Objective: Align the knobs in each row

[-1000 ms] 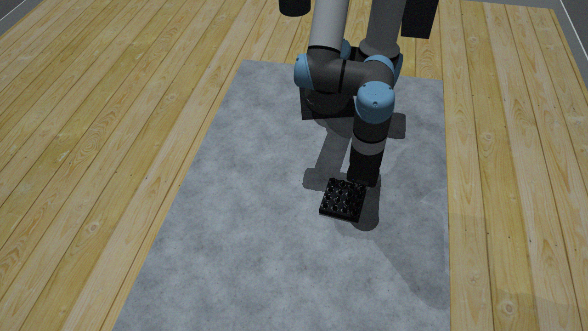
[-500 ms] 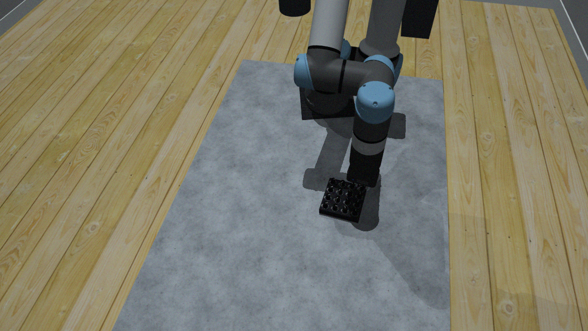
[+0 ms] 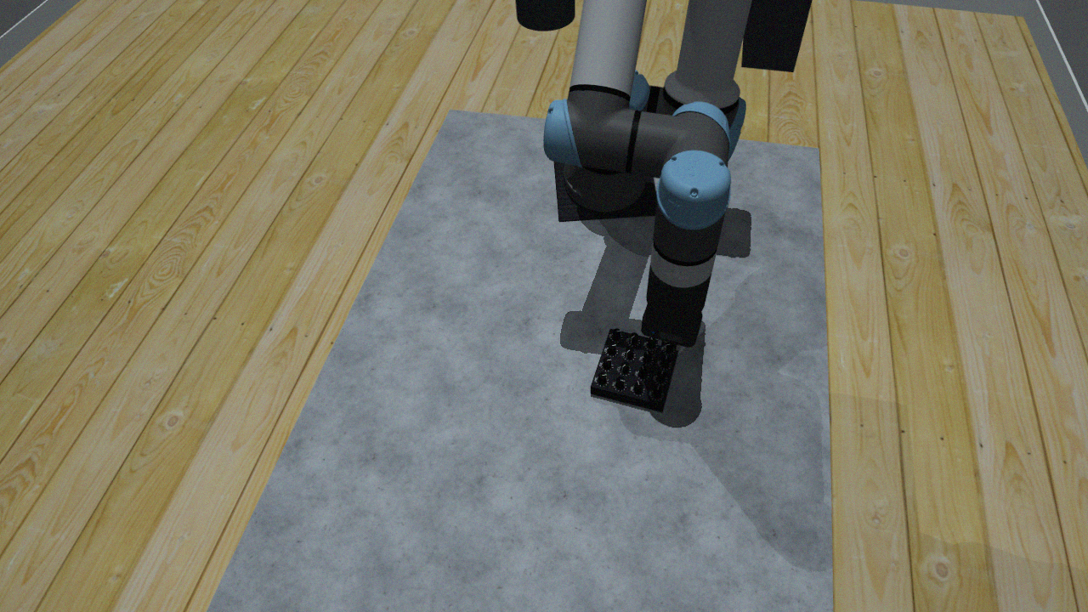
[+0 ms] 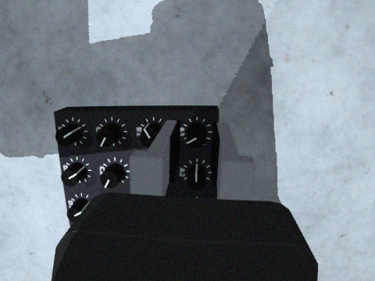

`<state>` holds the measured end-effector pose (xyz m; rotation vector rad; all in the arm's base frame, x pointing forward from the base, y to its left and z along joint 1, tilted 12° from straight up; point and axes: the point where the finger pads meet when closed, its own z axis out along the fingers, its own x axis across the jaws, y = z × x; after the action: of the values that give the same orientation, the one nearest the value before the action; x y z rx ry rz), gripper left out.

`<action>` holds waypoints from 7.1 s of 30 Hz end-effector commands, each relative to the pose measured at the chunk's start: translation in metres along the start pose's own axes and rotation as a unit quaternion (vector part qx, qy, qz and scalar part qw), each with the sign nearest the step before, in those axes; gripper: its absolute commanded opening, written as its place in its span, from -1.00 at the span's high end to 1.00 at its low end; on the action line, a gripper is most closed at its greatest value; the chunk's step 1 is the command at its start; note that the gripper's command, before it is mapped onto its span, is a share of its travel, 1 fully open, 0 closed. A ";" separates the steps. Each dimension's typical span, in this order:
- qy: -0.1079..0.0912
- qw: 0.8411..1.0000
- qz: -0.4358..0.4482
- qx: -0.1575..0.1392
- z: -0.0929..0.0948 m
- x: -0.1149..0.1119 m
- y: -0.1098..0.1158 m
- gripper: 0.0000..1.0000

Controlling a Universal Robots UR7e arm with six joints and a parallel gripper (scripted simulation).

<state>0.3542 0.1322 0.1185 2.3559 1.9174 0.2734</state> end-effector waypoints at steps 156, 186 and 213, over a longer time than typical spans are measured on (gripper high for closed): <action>0.000 0.945 -0.327 -0.001 0.013 0.000 0.000 0.40; 0.000 0.797 -0.604 0.000 0.013 0.000 0.000 0.40; 0.000 0.697 -0.718 0.000 0.013 0.000 0.000 0.40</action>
<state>0.3567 0.1328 0.1055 0.3008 2.9331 0.0905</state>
